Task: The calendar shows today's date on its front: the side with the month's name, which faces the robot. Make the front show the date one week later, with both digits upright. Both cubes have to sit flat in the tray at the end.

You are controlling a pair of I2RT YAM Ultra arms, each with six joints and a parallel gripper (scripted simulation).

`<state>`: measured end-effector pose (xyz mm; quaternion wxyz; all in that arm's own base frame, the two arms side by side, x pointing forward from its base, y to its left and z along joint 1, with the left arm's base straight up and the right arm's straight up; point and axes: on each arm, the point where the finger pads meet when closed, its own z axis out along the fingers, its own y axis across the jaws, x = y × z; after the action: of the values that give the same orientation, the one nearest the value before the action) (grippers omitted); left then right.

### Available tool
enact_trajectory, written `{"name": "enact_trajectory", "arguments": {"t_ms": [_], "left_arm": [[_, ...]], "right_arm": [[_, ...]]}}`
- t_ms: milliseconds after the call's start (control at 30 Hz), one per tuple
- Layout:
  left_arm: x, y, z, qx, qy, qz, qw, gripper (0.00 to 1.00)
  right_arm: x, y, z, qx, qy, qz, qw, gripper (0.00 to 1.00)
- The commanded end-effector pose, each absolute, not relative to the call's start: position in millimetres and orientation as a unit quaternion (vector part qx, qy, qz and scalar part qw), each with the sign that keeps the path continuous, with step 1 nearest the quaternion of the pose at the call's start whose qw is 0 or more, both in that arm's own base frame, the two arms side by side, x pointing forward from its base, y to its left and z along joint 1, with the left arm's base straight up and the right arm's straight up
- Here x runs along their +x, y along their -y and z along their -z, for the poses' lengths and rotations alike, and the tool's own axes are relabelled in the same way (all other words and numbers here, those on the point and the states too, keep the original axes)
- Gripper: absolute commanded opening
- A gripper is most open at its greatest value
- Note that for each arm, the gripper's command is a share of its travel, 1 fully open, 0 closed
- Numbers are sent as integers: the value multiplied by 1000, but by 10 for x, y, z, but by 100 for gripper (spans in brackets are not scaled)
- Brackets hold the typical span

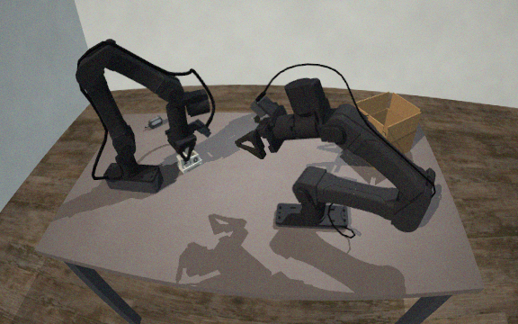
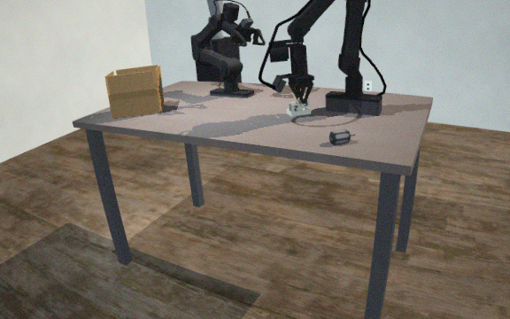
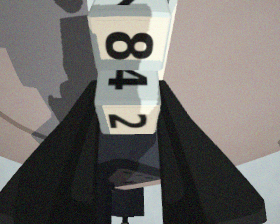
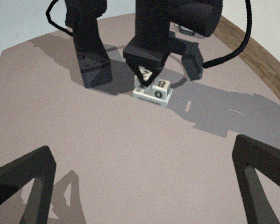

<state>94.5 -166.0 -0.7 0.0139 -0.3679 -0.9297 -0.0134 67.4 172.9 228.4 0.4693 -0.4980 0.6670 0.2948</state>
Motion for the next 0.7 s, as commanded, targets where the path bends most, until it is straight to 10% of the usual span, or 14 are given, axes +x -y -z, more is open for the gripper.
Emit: {"name": "enact_trajectory", "arguments": {"t_ms": [0,667], "left_arm": [[1037,1830,-66,-373,927,-17,-12,26],[1074,1806,129,-367,930,-7,-14,26]], "right_arm": [[655,-1694,-2319,-497,-666,-295,471,100],[655,-1694,-2319,-497,-666,-295,471,100]]}}
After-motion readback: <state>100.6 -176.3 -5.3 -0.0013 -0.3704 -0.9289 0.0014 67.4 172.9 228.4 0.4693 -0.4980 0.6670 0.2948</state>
